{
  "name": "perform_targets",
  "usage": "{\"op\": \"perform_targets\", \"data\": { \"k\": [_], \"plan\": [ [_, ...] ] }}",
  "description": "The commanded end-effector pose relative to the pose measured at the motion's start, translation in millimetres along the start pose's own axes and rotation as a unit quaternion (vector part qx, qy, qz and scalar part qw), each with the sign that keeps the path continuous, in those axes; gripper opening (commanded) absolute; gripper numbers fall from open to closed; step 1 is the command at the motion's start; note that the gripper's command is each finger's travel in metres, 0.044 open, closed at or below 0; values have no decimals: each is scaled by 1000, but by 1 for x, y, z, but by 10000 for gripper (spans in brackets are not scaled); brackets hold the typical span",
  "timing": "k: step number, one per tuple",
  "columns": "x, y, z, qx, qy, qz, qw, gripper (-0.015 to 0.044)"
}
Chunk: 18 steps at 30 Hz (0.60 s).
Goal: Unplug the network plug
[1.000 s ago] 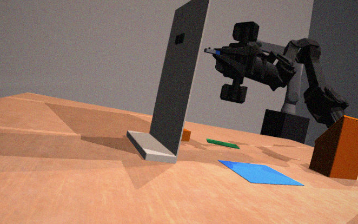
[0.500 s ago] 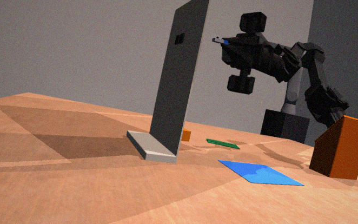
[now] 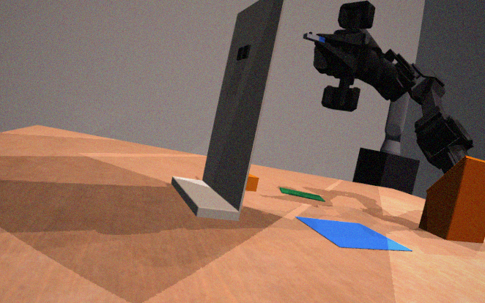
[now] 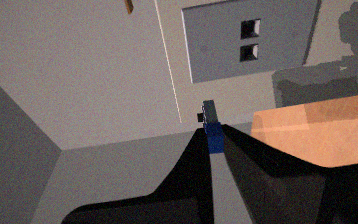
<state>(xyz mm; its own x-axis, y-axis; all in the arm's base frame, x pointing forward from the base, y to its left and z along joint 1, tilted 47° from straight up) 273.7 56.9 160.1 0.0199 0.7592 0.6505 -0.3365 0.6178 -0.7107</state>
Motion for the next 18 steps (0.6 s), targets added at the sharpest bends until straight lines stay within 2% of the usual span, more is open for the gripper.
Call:
{"op": "perform_targets", "data": {
  "k": [1,18],
  "plan": [
    [3,1,0,-2,6,-5,1000,0],
    [-32,40,-19,34,149,-75,985,0]
  ]
}}
Point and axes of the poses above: the point midway between the two fingers, 35 mm back from their tips, its own z axis back along the fingers, its own x axis across the jaws, y = z × x, the point moved 4 cm from there along z, back along the fingers, and after that the axes turned 3 degrees about z, right-handed, at the moved point
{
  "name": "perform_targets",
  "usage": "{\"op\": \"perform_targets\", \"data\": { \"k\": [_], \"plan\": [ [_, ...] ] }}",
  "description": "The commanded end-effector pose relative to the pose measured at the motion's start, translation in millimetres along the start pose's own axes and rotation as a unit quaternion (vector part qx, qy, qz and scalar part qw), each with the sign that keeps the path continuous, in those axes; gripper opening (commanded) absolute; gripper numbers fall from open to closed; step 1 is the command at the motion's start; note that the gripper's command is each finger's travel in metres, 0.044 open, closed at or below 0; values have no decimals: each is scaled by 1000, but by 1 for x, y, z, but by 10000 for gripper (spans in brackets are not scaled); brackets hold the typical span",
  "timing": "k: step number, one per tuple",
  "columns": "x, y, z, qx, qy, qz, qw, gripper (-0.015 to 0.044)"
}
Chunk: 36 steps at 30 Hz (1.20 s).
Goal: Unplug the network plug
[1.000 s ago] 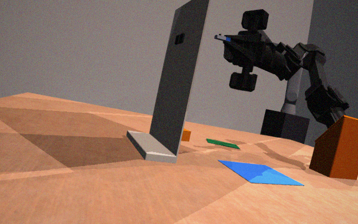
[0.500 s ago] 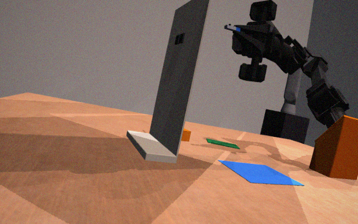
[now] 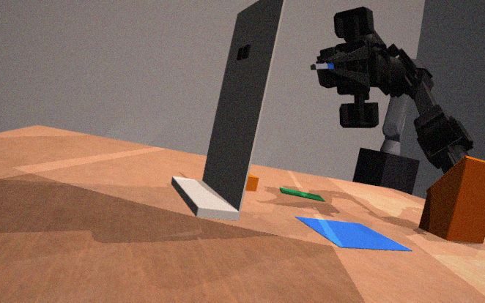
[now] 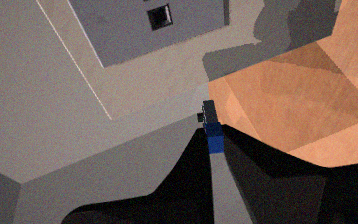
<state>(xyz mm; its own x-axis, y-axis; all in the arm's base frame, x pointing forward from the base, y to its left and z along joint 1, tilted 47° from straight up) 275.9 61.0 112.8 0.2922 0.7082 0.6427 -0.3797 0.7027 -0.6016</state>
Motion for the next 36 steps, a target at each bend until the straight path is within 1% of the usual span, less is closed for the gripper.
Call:
{"op": "perform_targets", "data": {
  "k": [1,18,36],
  "plan": [
    [-6,6,-6,1,34,-15,999,0],
    [-43,39,-22,-8,173,-46,984,0],
    [-80,67,-24,-58,292,-36,954,0]
  ]
}}
Point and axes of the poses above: the point midway between the two fingers, 35 mm back from their tips, its own z axis back along the fingers, its own x axis across the jaws, y = z × x, the point moved 4 cm from there along z, back along the fingers, and after that the axes turned 3 degrees about z, right-handed, at the moved point
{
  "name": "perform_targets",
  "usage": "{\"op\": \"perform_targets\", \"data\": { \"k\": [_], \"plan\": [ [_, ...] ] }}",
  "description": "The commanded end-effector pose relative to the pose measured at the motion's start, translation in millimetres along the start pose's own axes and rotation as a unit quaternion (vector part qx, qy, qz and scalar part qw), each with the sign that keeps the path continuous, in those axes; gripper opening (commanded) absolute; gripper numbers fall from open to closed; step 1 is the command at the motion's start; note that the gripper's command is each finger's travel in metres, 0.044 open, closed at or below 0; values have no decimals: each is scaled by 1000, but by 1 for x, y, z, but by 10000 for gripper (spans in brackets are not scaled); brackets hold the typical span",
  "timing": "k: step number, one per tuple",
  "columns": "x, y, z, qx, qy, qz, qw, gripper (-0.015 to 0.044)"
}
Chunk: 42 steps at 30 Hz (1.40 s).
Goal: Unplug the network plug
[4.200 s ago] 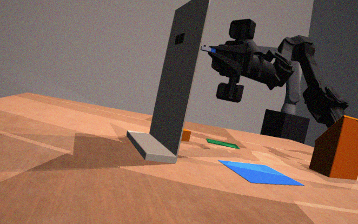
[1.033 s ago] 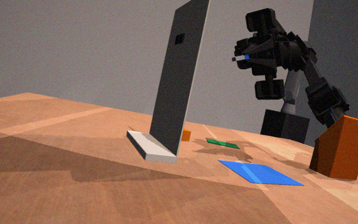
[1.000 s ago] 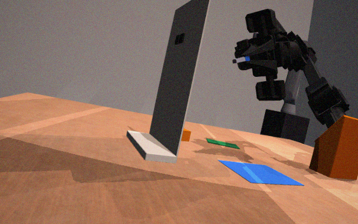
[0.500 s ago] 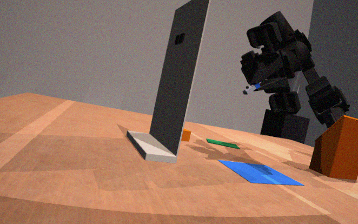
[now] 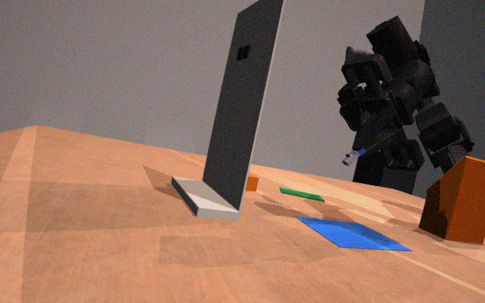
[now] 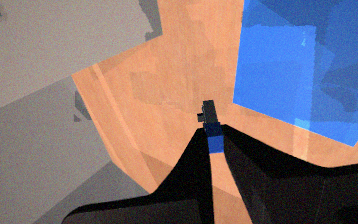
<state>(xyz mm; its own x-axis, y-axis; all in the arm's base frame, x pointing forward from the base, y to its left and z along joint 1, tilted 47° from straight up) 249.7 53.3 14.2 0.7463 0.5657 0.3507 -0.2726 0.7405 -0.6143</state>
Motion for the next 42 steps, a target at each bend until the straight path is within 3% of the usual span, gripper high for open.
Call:
{"op": "perform_targets", "data": {
  "k": [1,12,42],
  "plan": [
    [-4,4,-3,-21,22,-1,1000,0],
    [-23,14,-10,-72,69,10,995,0],
    [-40,13,-33,-71,71,10,995,0]
  ]
}}
Point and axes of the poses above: the point midway between the two fingers, 35 mm back from their tips, its own z axis back along the fingers, its own x axis across the jaws, y = z × x, the point moved 4 cm from there along z, back along the fingers, and after that the axes turned 3 degrees about z, right-handed, at the moved point
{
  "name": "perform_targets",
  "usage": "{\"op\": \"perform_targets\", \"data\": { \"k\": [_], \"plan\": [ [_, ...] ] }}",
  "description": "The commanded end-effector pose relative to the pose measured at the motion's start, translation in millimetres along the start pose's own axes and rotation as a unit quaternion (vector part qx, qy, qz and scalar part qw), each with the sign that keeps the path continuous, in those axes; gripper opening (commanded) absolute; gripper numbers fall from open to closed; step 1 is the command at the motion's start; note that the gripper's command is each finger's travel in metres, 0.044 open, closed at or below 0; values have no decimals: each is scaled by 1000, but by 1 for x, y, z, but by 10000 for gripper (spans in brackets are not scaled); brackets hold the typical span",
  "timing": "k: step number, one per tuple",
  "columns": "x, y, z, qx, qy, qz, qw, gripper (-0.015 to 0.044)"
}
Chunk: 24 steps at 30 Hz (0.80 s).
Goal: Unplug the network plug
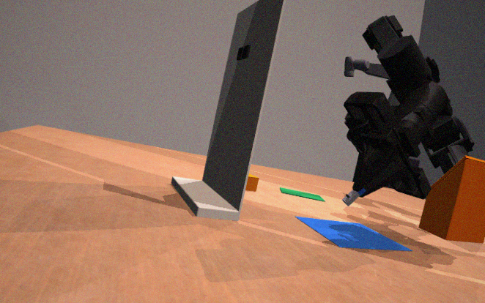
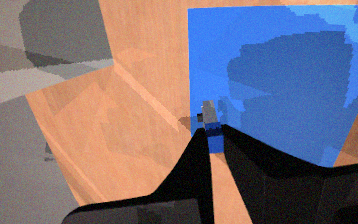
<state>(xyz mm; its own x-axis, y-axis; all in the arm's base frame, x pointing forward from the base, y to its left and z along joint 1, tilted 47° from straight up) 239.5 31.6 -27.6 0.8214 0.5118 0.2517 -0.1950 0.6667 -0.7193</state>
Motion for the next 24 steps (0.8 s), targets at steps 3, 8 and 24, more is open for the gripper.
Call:
{"op": "perform_targets", "data": {
  "k": [3,8,24],
  "plan": [
    [-7,1,-5,3,3,5,1000,0],
    [-11,1,-10,3,3,5,1000,0],
    [-21,0,-21,1,2,6,1000,0]
  ]
}}
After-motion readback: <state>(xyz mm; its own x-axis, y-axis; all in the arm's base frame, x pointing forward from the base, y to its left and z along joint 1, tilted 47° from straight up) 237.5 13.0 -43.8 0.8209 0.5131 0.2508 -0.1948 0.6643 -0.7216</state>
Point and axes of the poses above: the point midway between the two fingers, 35 mm back from their tips, its own z axis back along the fingers, its own x axis across the jaws, y = z × x, the point moved 4 cm from there along z, back along the fingers, and after that the axes turned 3 degrees about z, right-handed, at the moved point
